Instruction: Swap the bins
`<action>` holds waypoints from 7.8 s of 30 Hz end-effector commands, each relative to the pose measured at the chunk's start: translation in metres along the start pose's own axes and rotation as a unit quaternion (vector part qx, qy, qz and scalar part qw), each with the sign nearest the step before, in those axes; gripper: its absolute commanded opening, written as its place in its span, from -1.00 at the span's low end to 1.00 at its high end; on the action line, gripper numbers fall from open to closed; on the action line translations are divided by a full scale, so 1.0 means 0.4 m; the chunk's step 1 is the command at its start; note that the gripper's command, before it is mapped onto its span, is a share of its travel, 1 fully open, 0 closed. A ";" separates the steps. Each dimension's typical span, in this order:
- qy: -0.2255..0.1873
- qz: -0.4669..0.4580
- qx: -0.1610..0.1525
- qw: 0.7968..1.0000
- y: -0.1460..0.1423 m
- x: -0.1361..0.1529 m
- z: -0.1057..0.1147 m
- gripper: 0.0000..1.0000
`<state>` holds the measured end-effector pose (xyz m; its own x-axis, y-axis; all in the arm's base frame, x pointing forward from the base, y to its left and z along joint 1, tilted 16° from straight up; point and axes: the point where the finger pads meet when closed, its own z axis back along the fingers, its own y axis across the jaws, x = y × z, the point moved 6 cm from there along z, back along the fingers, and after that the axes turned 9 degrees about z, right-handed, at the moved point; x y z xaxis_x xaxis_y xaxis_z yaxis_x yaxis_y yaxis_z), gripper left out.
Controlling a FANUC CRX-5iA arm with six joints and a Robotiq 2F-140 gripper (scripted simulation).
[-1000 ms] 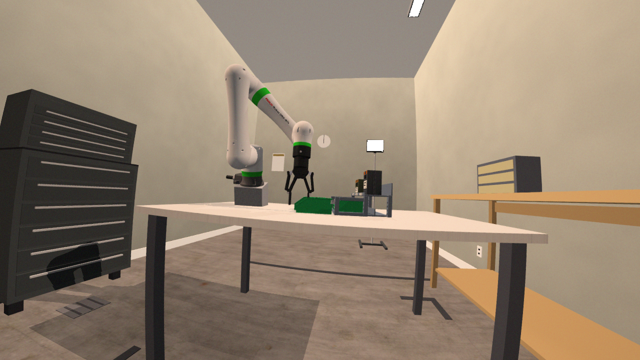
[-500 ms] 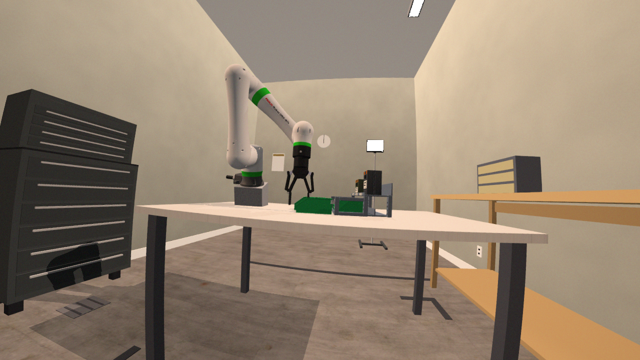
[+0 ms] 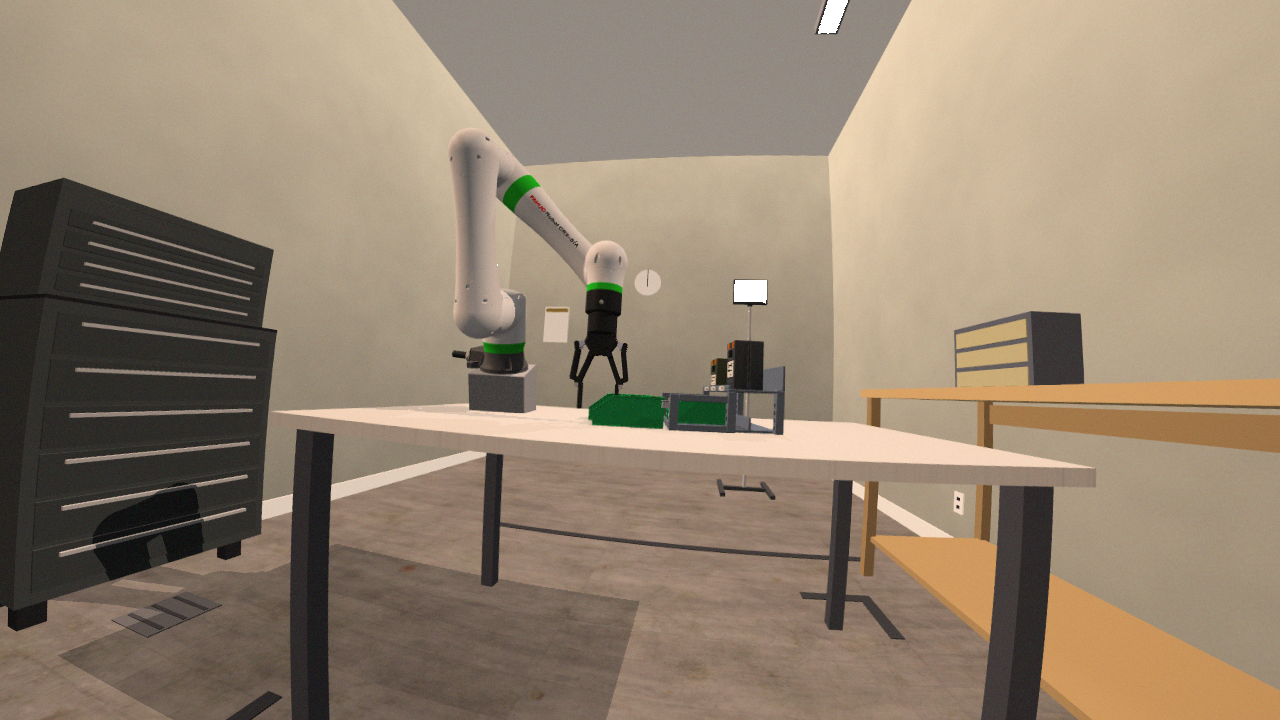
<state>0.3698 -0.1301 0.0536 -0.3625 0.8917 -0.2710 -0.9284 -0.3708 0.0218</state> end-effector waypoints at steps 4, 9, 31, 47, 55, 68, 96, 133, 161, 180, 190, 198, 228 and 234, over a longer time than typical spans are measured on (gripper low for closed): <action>0.000 0.000 -0.001 1.000 -0.001 -0.001 0.016 0.23; 0.000 0.000 -0.001 1.000 -0.001 -0.001 0.038 0.23; 0.000 0.000 -0.001 1.000 -0.001 -0.001 0.144 0.23; 0.000 0.000 -0.001 1.000 -0.001 0.000 0.191 0.23; 0.000 0.000 -0.001 1.000 -0.001 0.000 0.193 -0.80; 0.000 0.000 -0.001 1.000 -0.001 0.000 0.193 -0.80; 0.000 0.136 -0.001 0.991 -0.042 0.010 0.214 -0.80; 0.001 0.707 0.000 0.707 -0.228 0.088 0.317 -0.53; 0.001 0.707 0.000 0.707 -0.228 0.088 0.312 -0.53; 0.001 0.707 0.000 0.707 -0.228 0.087 0.252 -0.53; 0.001 0.707 0.000 0.707 -0.228 0.087 0.210 -0.53; 0.001 0.707 0.000 0.707 -0.228 0.087 0.174 -0.53; 0.001 0.707 0.000 0.707 -0.228 0.087 0.147 -0.53; 0.001 0.707 0.000 0.707 -0.228 0.087 0.147 -0.53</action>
<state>0.4367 -0.0502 0.0981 -0.9285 -0.3706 0.0221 0.3624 -0.8917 0.2711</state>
